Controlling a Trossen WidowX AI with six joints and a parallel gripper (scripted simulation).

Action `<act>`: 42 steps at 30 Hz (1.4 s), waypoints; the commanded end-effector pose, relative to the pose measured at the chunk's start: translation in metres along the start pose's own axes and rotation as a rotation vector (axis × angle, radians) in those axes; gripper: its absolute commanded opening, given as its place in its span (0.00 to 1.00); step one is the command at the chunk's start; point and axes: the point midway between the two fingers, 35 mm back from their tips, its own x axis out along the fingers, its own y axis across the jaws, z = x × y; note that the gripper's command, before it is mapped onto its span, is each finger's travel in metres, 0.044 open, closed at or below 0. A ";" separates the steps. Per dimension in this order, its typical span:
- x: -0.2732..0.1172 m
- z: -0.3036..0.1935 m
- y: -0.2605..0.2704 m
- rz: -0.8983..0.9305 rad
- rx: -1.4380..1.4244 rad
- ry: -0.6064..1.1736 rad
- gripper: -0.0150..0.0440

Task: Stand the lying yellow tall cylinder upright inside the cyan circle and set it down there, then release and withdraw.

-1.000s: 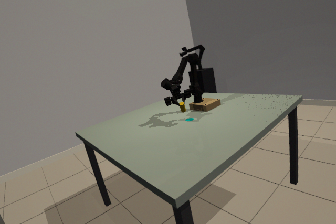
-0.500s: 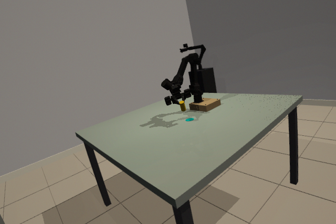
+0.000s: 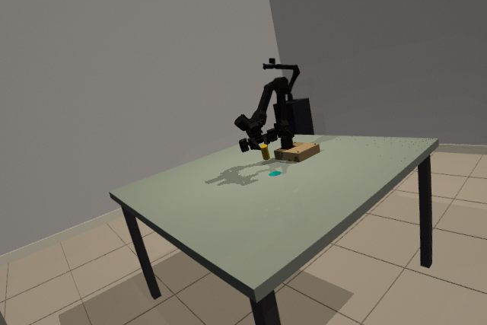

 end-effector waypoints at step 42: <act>-0.031 -0.003 0.031 0.067 -0.113 -0.195 0.43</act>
